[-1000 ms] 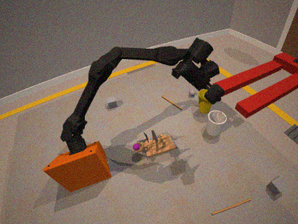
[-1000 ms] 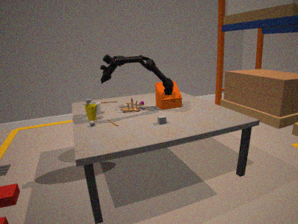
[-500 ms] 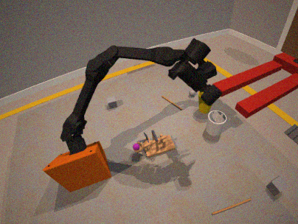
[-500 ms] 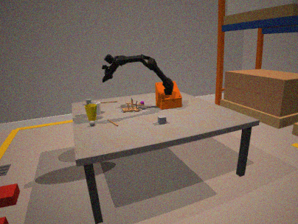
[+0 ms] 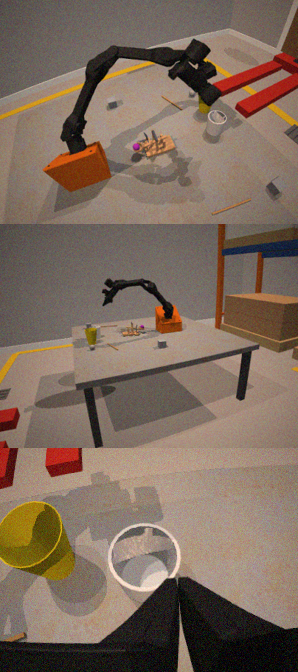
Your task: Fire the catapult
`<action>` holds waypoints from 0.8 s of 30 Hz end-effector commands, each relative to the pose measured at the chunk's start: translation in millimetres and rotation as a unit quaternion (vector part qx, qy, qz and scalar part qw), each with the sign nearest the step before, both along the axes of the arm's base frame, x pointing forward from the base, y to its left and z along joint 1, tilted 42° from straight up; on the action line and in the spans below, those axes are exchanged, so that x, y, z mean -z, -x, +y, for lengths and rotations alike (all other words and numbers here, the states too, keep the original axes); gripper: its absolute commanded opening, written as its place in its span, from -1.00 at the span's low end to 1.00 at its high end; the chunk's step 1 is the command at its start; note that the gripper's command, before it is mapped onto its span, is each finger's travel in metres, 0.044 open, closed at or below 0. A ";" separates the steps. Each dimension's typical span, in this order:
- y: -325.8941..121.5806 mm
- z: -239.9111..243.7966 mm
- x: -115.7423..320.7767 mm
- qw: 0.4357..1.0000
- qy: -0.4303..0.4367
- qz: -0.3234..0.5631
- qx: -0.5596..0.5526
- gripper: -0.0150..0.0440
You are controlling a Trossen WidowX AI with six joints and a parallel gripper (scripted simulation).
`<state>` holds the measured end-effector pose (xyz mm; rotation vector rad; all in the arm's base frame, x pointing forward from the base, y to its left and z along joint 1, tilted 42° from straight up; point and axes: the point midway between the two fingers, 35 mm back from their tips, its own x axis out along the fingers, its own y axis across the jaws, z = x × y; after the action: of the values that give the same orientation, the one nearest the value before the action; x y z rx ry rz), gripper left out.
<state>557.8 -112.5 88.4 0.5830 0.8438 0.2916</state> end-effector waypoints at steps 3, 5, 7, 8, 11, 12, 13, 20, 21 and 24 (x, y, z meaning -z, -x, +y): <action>3.5 8.5 1.0 1.000 0.015 0.000 -0.015 -0.49; 8.8 17.7 2.4 0.999 0.034 0.002 -0.032 -0.49; 14.5 26.8 3.8 0.997 0.054 0.005 -0.049 -0.49; 17.5 31.2 4.5 0.996 0.063 0.006 -0.058 -0.49; 27.1 44.3 6.8 0.992 0.092 0.010 -0.085 -0.49; 30.6 48.5 7.5 0.990 0.102 0.011 -0.094 -0.49; 34.1 52.7 8.3 0.988 0.111 0.012 -0.104 -0.49; 61.1 80.1 13.7 0.969 0.175 0.021 -0.174 -0.49; 65.1 83.4 14.8 0.965 0.184 0.022 -0.184 -0.49; 77.5 93.0 17.8 0.953 0.211 0.025 -0.216 -0.49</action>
<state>494.4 -30.9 76.2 0.0818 1.0110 0.4456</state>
